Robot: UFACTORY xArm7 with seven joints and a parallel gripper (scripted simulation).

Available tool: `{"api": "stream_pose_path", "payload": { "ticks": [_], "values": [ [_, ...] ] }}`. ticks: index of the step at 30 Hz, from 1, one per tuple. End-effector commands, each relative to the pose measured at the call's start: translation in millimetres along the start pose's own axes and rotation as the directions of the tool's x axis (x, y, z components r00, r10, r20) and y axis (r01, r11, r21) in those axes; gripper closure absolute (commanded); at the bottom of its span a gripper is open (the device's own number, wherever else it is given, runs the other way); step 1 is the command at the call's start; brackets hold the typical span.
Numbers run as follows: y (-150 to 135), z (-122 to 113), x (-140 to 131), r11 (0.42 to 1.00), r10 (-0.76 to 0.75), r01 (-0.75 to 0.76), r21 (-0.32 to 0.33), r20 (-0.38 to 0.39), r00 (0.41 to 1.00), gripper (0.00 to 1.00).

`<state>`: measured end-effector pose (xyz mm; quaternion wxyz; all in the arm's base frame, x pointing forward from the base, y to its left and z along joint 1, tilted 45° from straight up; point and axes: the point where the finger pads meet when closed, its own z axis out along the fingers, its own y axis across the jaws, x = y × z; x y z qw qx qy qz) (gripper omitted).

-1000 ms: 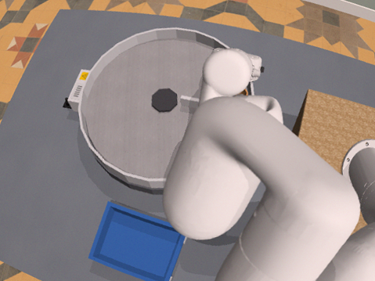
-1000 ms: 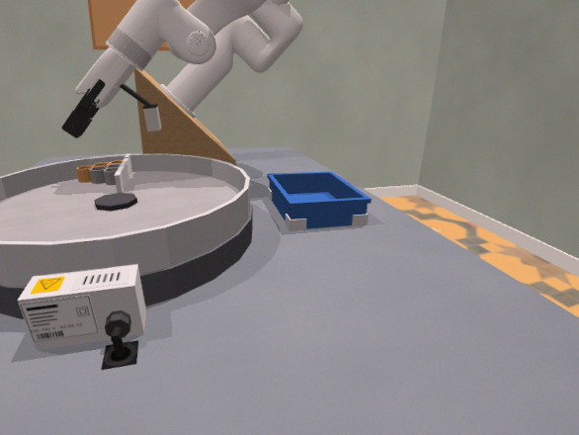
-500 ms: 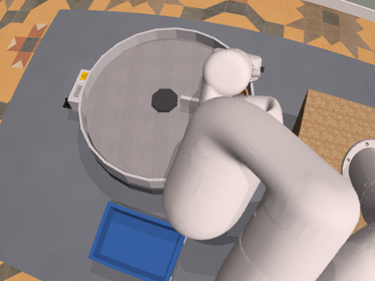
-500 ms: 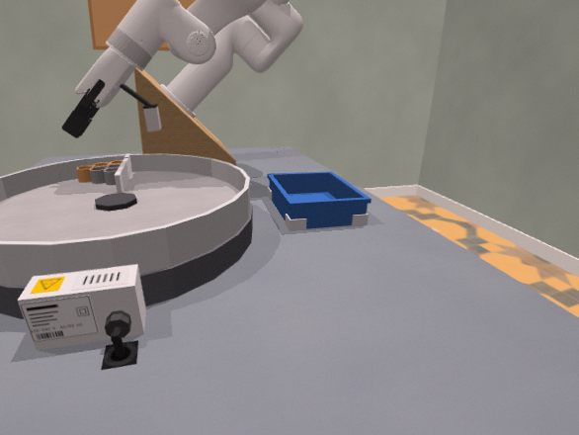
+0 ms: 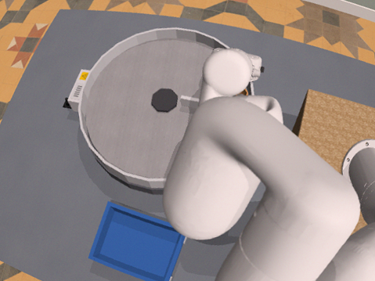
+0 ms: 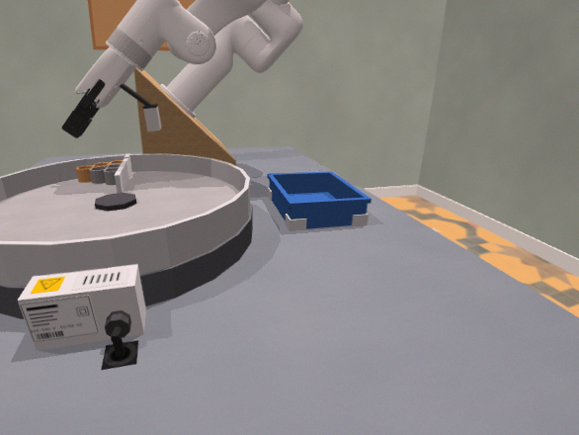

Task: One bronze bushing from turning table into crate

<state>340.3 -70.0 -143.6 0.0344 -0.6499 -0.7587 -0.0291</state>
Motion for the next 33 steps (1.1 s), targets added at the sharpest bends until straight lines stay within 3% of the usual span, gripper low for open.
{"api": "stream_pose_path", "payload": {
  "ticks": [1,26,33],
  "values": [
    [0.7,-0.9,-1.9,1.0,0.003,-0.003,-0.002,0.003,1.0,0.86],
    [2.1,0.5,-1.0,1.0,0.025,-0.025,0.013,-0.001,1.0,0.87],
    [4.2,2.9,0.8,0.994,0.085,-0.085,0.064,0.0,0.996,0.87]
  ]
}}
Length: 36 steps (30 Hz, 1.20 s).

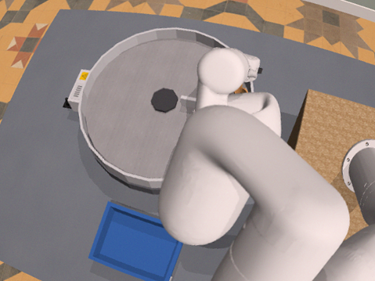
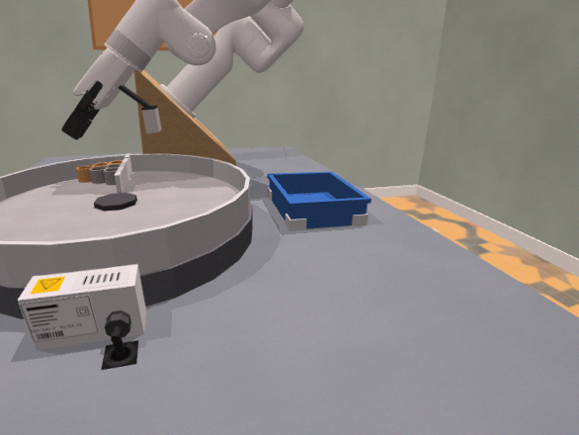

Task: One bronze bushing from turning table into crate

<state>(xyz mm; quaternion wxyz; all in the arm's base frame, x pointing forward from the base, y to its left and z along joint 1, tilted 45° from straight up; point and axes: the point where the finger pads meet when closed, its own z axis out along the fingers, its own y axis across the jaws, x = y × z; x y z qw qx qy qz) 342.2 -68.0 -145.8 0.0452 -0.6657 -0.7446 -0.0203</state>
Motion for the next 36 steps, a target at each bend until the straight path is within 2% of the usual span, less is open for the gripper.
{"api": "stream_pose_path", "payload": {
  "ticks": [1,8,10,22,36],
  "values": [
    [2.1,0.7,-0.5,0.997,0.053,-0.053,0.049,0.006,0.999,0.87],
    [4.7,4.7,2.4,0.975,0.166,-0.167,0.144,0.019,0.986,0.87],
    [4.7,4.7,2.4,0.975,0.166,-0.167,0.144,0.019,0.986,0.87],
    [12.8,11.1,8.3,0.884,0.356,-0.358,0.301,0.063,0.932,0.87],
    [13.7,11.9,9.2,0.858,0.39,-0.393,0.331,0.079,0.917,0.87]
  ]
}}
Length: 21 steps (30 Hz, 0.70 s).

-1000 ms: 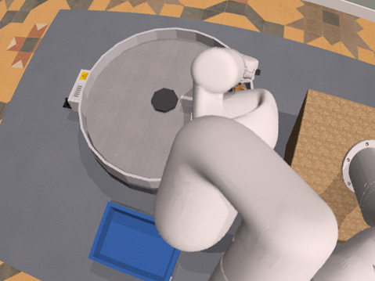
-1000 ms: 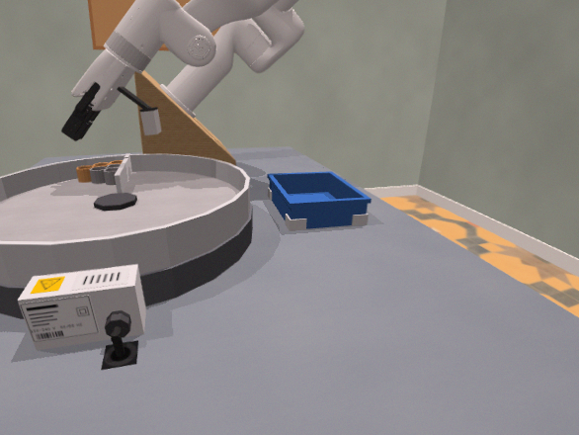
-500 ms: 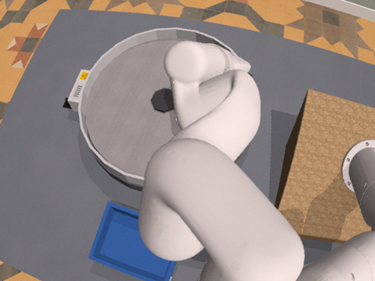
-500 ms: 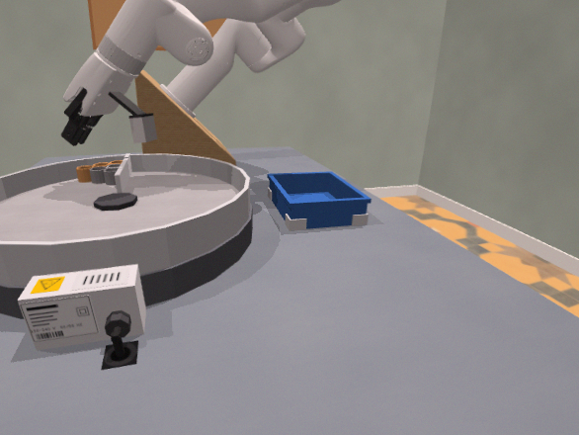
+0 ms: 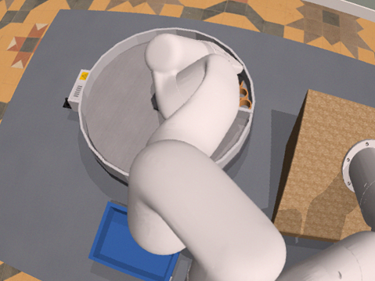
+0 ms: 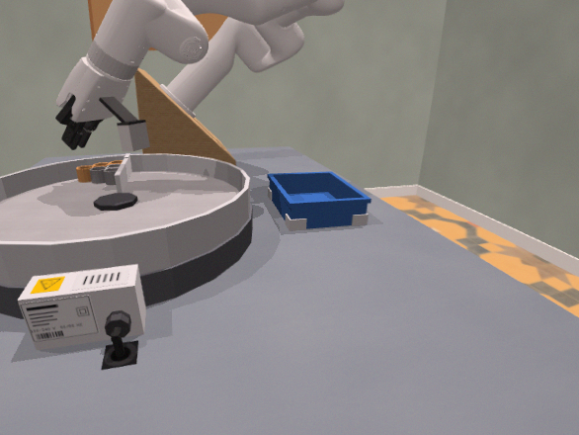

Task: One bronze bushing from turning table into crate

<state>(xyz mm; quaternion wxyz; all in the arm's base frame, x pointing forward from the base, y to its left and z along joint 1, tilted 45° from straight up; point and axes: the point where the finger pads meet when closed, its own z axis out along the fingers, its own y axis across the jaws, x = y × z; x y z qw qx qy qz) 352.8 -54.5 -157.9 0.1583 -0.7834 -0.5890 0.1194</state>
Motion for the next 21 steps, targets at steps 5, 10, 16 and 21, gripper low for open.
{"api": "stream_pose_path", "payload": {
  "ticks": [5,10,16,21],
  "values": [
    [1.5,-1.3,-1.2,1.0,0.007,-0.007,0.003,0.001,1.0,0.87],
    [1.5,-1.3,-1.3,1.0,0.007,-0.007,0.003,0.001,1.0,0.86],
    [1.5,0.0,-2.8,1.0,0.007,-0.007,0.003,0.001,1.0,0.86],
    [1.5,0.1,-3.0,1.0,0.007,-0.007,0.003,0.001,1.0,0.86]
  ]
}}
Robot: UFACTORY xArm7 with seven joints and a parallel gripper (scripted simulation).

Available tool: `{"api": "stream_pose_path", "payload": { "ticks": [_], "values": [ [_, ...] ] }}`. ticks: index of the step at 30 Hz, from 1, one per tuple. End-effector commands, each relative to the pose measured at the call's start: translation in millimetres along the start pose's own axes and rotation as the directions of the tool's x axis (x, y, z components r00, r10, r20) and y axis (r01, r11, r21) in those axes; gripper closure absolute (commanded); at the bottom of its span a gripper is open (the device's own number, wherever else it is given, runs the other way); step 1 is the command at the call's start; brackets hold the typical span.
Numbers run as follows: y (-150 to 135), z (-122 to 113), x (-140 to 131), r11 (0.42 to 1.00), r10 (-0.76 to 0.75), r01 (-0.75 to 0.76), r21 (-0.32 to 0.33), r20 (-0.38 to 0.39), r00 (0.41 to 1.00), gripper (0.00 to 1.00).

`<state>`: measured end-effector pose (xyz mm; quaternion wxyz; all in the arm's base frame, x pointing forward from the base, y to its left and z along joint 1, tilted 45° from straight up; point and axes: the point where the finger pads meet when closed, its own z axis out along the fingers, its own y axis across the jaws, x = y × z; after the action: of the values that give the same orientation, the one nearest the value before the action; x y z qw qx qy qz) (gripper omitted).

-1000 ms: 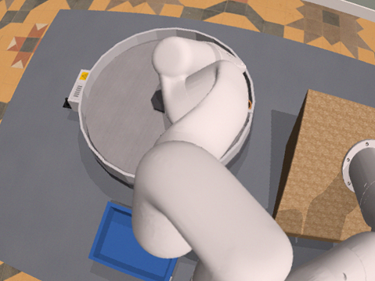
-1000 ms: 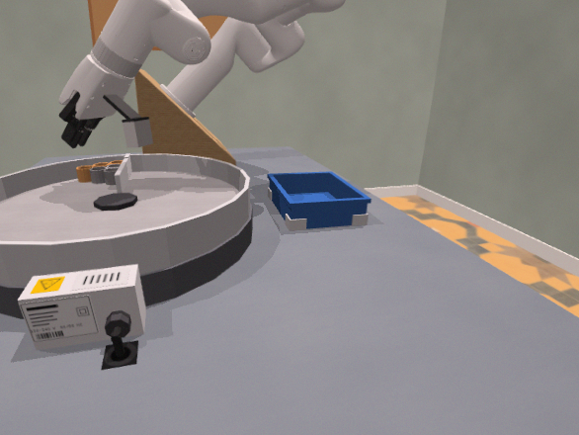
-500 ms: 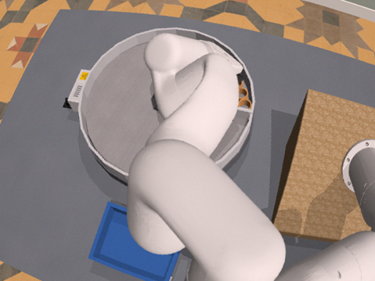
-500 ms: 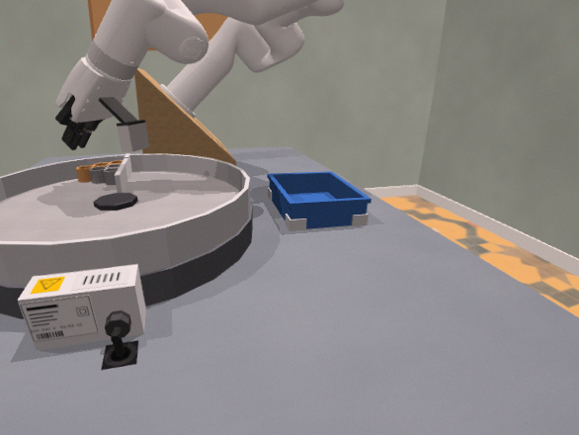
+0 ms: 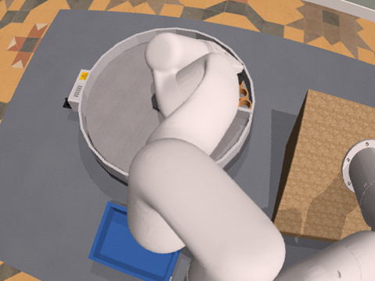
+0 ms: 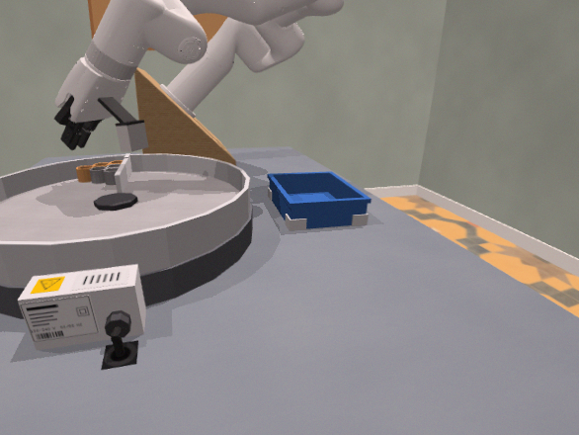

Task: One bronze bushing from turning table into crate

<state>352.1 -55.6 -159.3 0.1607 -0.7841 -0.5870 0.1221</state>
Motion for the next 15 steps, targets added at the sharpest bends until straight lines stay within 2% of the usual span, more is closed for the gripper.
{"api": "stream_pose_path", "payload": {
  "ticks": [1,10,15],
  "values": [
    [1.3,-1.3,-1.8,1.0,0.003,-0.003,-0.004,0.0,1.0,0.86],
    [1.3,0.0,-0.7,1.0,0.003,-0.003,-0.004,0.0,1.0,0.86],
    [1.2,14.5,11.1,1.0,0.003,-0.003,-0.004,0.0,1.0,0.86]
  ]
}}
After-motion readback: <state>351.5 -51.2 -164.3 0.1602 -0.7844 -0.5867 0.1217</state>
